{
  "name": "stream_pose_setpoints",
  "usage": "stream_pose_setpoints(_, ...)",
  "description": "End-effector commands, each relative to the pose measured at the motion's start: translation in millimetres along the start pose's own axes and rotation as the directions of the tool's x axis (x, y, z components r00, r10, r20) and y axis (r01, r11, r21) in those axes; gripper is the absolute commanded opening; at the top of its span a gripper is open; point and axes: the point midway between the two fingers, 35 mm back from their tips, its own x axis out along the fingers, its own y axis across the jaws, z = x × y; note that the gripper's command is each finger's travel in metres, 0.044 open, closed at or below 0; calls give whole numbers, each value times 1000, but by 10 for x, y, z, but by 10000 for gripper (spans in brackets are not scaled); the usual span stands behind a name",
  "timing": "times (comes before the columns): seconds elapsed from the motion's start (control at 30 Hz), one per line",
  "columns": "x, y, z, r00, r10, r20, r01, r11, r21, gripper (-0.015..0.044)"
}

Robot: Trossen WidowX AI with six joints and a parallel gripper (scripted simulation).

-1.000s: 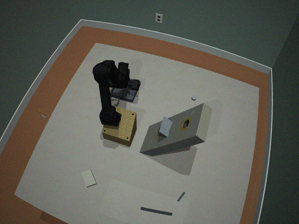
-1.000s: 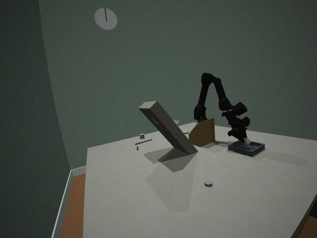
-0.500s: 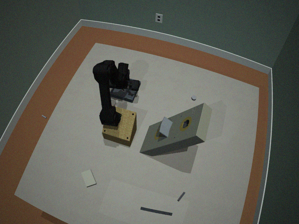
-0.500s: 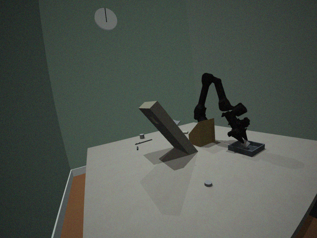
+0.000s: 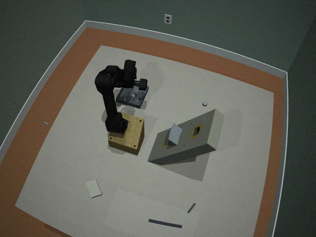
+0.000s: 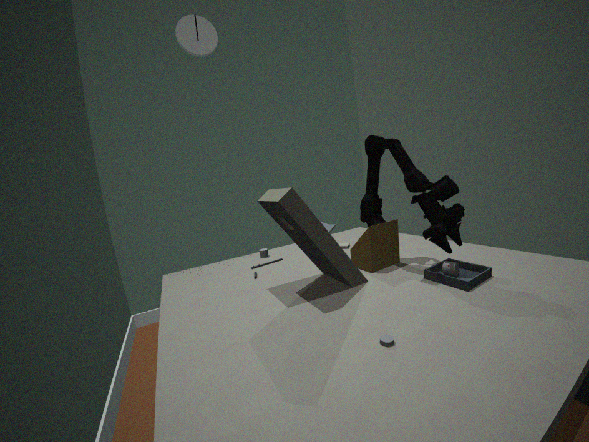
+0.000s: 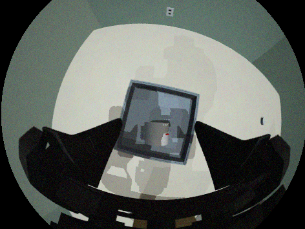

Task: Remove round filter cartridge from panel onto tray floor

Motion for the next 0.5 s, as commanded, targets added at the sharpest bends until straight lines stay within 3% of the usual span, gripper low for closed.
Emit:
stream_pose_setpoints(0.0,-187,-12,100,1000,-3,4,3,1000,-2,440)
stream_pose_setpoints(0.03,-65,0,65,1000,0,13,0,1000,-1,440)
stream_pose_setpoints(0.47,-65,0,65,1000,0,13,0,1000,-1,440)
